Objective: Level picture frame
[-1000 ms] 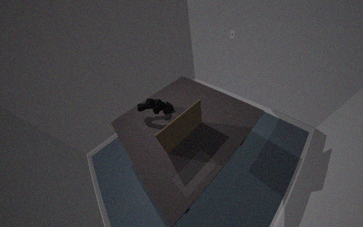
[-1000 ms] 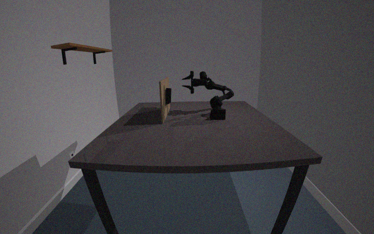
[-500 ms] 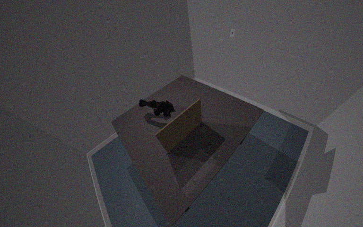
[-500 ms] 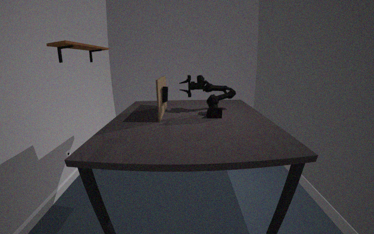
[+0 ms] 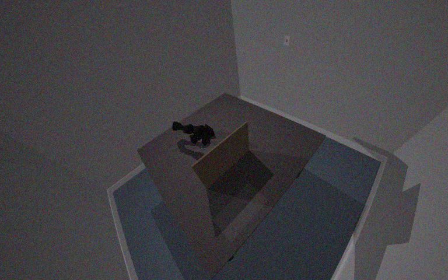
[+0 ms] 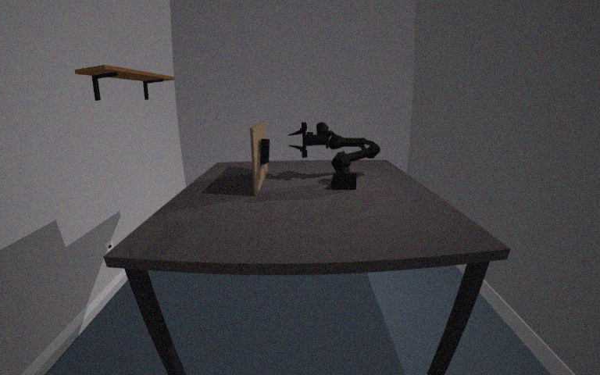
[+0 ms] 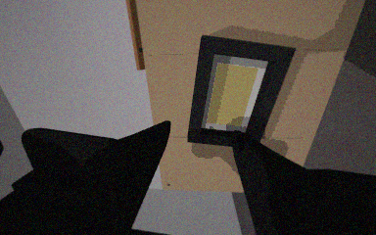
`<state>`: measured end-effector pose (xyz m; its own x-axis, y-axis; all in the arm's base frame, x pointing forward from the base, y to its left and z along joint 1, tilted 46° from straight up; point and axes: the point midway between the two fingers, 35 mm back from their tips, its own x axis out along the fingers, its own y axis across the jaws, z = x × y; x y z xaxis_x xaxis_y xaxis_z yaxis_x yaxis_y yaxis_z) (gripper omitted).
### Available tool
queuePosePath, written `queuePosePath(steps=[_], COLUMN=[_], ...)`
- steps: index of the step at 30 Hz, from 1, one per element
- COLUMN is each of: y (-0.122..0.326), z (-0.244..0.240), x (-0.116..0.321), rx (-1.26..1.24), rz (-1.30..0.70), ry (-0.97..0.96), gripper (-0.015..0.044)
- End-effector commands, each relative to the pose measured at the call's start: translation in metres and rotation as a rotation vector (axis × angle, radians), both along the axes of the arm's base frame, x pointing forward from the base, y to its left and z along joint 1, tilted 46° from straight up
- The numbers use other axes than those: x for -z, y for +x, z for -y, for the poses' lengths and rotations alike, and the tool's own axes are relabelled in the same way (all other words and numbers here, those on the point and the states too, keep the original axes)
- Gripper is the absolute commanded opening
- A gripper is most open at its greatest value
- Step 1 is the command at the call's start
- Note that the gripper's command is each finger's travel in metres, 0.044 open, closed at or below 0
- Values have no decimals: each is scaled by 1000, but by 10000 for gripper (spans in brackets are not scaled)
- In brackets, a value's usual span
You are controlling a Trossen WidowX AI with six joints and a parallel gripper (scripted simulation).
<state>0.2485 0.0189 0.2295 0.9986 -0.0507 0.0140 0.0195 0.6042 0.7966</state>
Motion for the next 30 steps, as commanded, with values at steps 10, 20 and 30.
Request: queuePosePath(steps=[10,20,30], y=[14,79,80], z=[-1,3,3], x=[-4,-3,-2], rx=[-4,-4,-4], rz=[2,8,8], ry=[-3,-4,-4], gripper=[260,260,260])
